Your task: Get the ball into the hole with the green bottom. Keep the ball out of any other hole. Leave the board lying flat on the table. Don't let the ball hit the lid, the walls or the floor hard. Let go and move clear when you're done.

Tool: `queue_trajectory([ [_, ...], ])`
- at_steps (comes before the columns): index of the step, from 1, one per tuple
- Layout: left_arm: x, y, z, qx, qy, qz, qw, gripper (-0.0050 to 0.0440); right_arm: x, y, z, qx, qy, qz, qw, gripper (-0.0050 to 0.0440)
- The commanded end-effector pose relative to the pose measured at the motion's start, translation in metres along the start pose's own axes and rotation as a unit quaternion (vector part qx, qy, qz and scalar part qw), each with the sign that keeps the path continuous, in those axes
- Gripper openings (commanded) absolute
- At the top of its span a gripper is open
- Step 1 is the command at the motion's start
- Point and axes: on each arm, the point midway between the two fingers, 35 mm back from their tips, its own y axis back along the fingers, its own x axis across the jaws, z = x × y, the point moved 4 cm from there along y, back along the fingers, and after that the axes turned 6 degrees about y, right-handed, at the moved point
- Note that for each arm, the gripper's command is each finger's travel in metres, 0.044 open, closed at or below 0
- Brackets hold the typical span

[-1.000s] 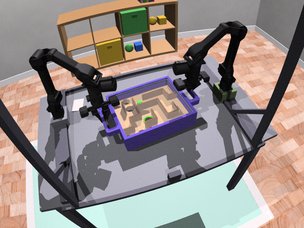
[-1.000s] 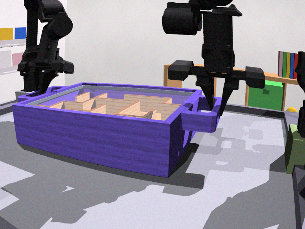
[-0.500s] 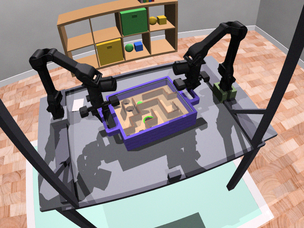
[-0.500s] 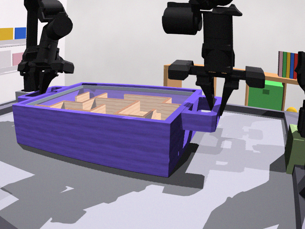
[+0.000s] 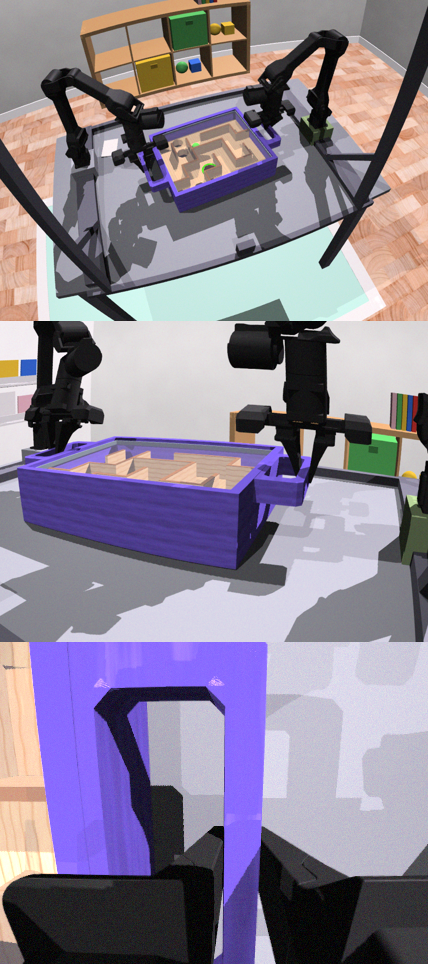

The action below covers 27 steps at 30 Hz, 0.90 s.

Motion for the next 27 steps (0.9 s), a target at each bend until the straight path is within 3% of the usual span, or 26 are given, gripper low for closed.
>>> queue_trajectory([
  [1, 0.0, 0.015, -0.011, 0.022, -0.007, -0.014, 1.0, -0.005, 0.006, 0.014, 0.005, -0.01, -0.004, 0.025, 1.0, -0.005],
  [4, 0.0, 0.015, -0.011, 0.022, -0.007, -0.014, 1.0, -0.005, 0.006, 0.015, 0.005, -0.01, -0.004, 0.025, 1.0, -0.005],
  [5, 0.001, 0.002, -0.003, 0.004, -0.005, 0.0, 1.0, -0.005, 0.006, 0.014, 0.005, -0.01, -0.004, 0.024, 1.0, -0.005],
  [6, -0.003, 0.02, -0.009, 0.019, -0.007, -0.012, 1.0, -0.005, 0.005, 0.024, 0.006, -0.006, -0.004, 0.028, 1.0, -0.005],
  [10, -0.003, 0.021, -0.009, 0.02, -0.005, -0.01, 1.0, -0.005, 0.005, 0.023, 0.006, -0.003, -0.004, 0.03, 1.0, -0.005],
  [14, -0.004, 0.055, -0.024, 0.022, -0.001, 0.008, 1.0, -0.005, -0.002, 0.025, 0.003, -0.017, -0.008, 0.045, 0.999, -0.005],
  [20, 0.004, 0.031, -0.014, 0.01, -0.005, -0.01, 1.0, -0.005, 0.006, 0.032, 0.006, -0.02, -0.004, 0.021, 1.0, -0.005],
  [27, 0.004, 0.031, -0.014, 0.027, -0.009, -0.017, 0.999, -0.005, 0.006, 0.036, 0.008, -0.004, -0.002, 0.015, 1.0, -0.005],
])
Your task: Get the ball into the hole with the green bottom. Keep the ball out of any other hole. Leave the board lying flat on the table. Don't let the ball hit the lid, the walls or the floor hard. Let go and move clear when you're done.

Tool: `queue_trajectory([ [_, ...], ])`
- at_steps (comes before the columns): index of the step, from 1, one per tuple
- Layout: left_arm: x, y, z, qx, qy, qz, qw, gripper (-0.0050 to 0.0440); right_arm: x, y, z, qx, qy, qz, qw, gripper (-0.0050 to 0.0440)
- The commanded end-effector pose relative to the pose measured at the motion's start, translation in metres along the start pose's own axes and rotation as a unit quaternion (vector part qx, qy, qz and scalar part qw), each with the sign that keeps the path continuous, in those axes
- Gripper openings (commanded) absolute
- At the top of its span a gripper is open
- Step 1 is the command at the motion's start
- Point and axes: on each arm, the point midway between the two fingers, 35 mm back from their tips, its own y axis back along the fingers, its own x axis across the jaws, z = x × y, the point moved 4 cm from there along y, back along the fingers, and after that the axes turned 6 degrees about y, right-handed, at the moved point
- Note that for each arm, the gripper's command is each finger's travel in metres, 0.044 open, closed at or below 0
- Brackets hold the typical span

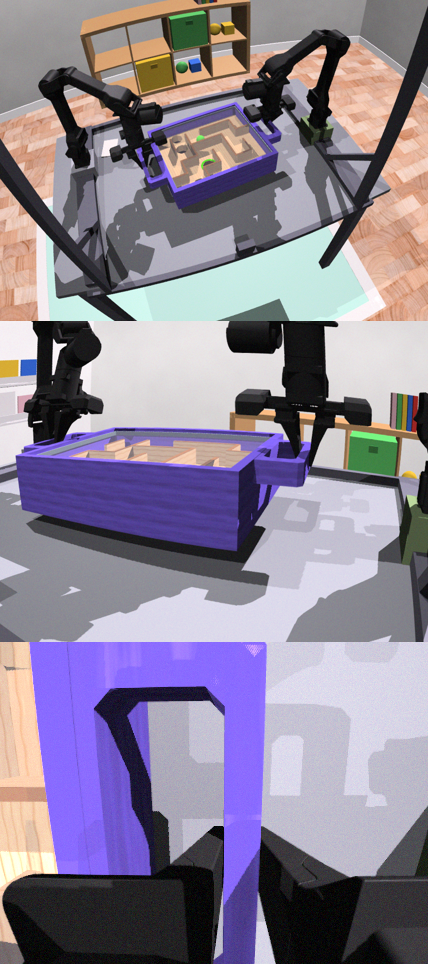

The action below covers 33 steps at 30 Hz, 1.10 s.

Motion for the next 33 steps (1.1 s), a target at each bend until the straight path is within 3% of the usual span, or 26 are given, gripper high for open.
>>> queue_trajectory([
  [1, 0.004, 0.009, -0.006, 0.028, -0.008, -0.016, 0.999, -0.005, 0.007, 0.015, 0.005, 0.002, -0.001, 0.012, 1.0, -0.005],
  [3, 0.007, 0.003, -0.004, 0.029, -0.011, -0.027, 0.999, -0.005, 0.011, 0.021, 0.007, -0.001, 0.0, -0.001, 1.0, -0.005],
  [5, -0.002, 0.019, -0.01, 0.032, -0.008, -0.013, 0.999, -0.005, -0.001, 0.006, 0.004, -0.003, -0.002, 0.017, 1.0, -0.005],
  [13, -0.007, 0.027, -0.016, 0.018, -0.001, 0.02, 1.0, -0.005, -0.005, -0.006, -0.001, -0.013, -0.008, 0.046, 0.999, -0.005],
  [18, -0.002, 0.022, -0.013, 0.018, -0.001, 0.006, 1.0, -0.005, 0.002, 0.005, 0.002, -0.018, -0.008, 0.044, 0.999, -0.005],
  [19, 0.001, 0.016, -0.011, 0.007, -0.003, -0.006, 1.0, -0.005, 0.005, 0.008, 0.0, -0.025, -0.006, 0.026, 0.999, -0.005],
  [25, 0.005, 0.007, -0.006, 0.026, -0.009, -0.02, 0.999, -0.005, 0.008, 0.018, 0.005, -0.004, -0.001, 0.009, 1.0, -0.005],
  [33, -0.002, 0.019, -0.01, 0.031, -0.007, -0.009, 0.999, -0.005, 0.0, 0.007, 0.004, -0.006, -0.003, 0.025, 1.0, -0.005],
])
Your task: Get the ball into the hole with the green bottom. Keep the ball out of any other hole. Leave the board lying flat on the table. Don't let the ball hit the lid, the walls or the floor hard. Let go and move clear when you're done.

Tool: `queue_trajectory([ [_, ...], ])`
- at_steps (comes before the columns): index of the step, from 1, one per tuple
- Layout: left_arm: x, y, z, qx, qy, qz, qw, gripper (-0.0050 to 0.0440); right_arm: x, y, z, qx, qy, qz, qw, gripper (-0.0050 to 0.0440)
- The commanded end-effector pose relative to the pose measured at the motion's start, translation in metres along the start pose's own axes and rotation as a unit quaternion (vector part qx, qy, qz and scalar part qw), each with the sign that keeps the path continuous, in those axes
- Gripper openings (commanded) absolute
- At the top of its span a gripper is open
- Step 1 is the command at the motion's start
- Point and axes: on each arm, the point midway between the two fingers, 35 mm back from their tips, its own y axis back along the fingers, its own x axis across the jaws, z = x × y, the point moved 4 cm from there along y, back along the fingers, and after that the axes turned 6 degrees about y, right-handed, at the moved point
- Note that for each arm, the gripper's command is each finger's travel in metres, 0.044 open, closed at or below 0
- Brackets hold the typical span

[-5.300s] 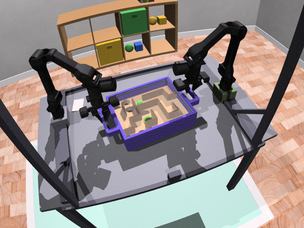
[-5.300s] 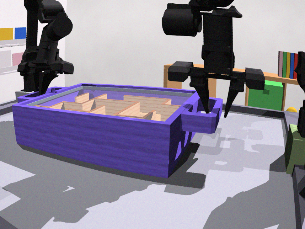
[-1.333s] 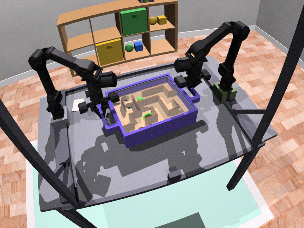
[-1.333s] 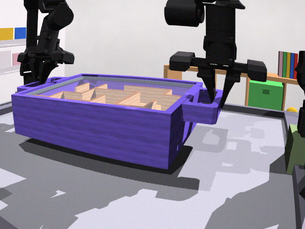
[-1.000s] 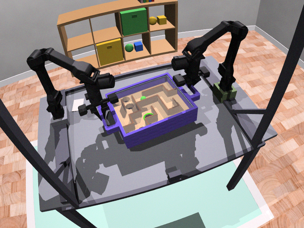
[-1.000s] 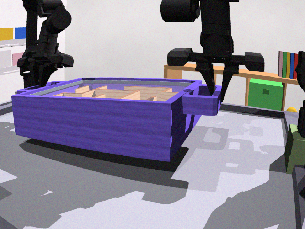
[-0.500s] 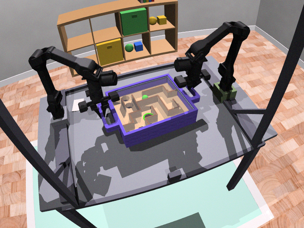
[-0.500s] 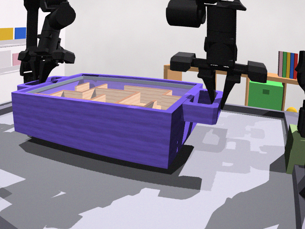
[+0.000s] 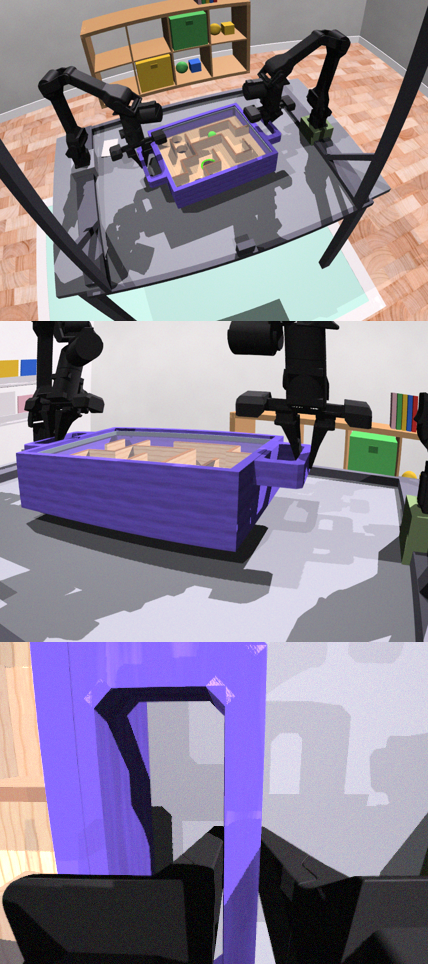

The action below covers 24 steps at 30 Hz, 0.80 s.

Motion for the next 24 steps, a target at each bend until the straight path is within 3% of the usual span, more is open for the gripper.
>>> queue_trajectory([
  [1, -0.001, 0.016, -0.012, 0.025, -0.009, -0.012, 1.0, -0.005, 0.001, 0.01, 0.003, -0.009, -0.002, 0.022, 1.0, -0.005],
  [2, -0.002, 0.015, -0.013, 0.021, -0.01, -0.001, 1.0, -0.005, -0.003, 0.006, 0.002, -0.009, -0.002, 0.023, 1.0, -0.005],
  [3, 0.004, 0.007, -0.007, 0.026, -0.009, -0.014, 1.0, -0.005, 0.006, 0.019, 0.005, -0.004, -0.002, 0.021, 1.0, -0.005],
  [6, -0.004, 0.017, -0.015, 0.015, -0.006, 0.006, 1.0, -0.005, -0.004, 0.002, -0.001, -0.014, -0.005, 0.029, 0.999, -0.005],
  [10, -0.004, 0.017, -0.015, 0.013, -0.007, 0.008, 1.0, -0.005, -0.003, 0.002, -0.001, -0.017, -0.005, 0.03, 0.999, -0.005],
  [12, 0.002, 0.012, -0.011, 0.015, -0.006, -0.006, 1.0, -0.005, 0.004, 0.014, 0.002, -0.019, -0.005, 0.027, 0.999, -0.005],
  [18, -0.001, 0.018, -0.014, 0.02, -0.007, -0.006, 1.0, -0.005, 0.003, 0.011, 0.003, -0.018, -0.004, 0.031, 0.999, -0.005],
  [24, 0.007, 0.001, -0.005, 0.025, -0.014, -0.028, 0.999, -0.005, 0.01, 0.022, 0.006, -0.006, 0.001, -0.001, 1.0, -0.005],
])
